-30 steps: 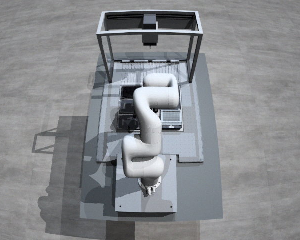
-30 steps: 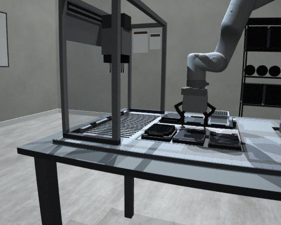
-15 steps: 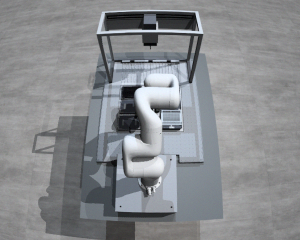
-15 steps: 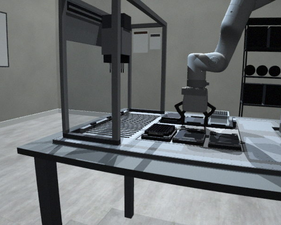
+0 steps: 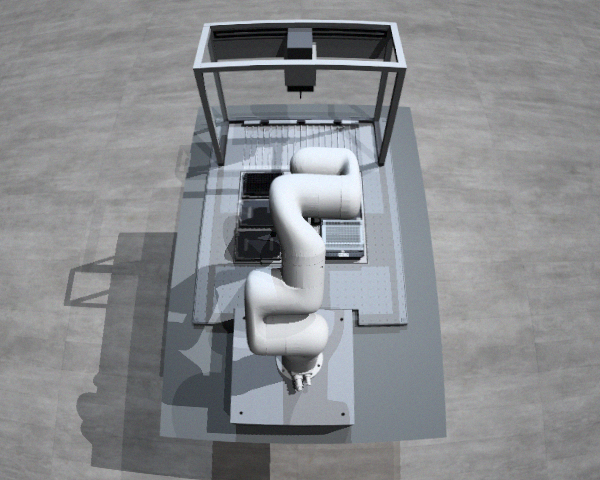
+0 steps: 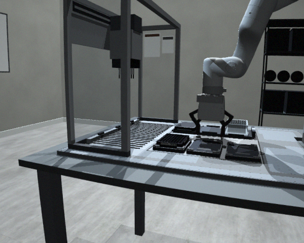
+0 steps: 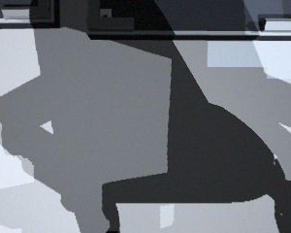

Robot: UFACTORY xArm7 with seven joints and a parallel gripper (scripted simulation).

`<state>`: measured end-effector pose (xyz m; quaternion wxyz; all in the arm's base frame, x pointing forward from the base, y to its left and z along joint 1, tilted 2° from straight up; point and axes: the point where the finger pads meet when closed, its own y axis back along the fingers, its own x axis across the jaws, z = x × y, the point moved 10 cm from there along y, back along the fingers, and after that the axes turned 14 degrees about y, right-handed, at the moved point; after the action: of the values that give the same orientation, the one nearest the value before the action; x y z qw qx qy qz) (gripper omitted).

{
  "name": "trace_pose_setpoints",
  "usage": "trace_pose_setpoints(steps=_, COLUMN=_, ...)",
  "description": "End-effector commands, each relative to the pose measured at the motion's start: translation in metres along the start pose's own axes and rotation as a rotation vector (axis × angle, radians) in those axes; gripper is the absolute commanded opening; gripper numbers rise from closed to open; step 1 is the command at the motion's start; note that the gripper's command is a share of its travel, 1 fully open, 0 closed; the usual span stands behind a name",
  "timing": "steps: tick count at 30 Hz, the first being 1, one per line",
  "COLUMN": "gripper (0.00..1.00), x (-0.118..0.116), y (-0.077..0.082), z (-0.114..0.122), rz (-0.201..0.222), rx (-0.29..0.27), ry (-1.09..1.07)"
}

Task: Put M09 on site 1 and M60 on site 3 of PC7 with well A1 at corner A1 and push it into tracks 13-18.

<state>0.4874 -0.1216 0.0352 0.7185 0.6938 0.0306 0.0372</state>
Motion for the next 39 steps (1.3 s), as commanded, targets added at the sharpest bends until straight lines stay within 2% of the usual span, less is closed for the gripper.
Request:
trace_pose_setpoints(steps=1, gripper=1.0, x=0.0, y=0.001, z=0.003, rz=0.004, rx=-0.002, ry=-0.001)
trace_pose_setpoints(steps=39, gripper=1.0, x=-0.004, y=0.001, z=0.02, rz=0.004, rx=-0.002, ry=-0.001)
